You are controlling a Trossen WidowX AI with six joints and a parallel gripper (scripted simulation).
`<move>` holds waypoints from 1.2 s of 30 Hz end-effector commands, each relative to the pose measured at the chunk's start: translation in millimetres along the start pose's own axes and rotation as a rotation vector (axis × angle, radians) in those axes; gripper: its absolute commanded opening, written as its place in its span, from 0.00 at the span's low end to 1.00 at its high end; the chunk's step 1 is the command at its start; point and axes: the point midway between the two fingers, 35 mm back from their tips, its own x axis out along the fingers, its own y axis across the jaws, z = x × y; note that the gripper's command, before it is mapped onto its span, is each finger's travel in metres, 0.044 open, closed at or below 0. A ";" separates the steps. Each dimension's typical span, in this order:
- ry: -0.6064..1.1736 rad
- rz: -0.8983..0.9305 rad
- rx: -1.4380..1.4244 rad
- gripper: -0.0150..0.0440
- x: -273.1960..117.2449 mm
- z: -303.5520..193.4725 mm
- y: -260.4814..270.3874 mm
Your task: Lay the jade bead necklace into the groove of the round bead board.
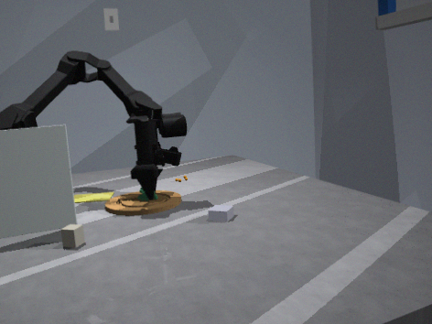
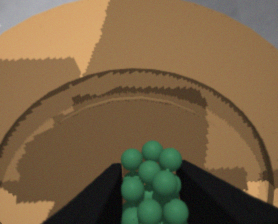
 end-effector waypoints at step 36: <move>0.004 0.003 0.009 0.25 -36.2 -1.4 -0.8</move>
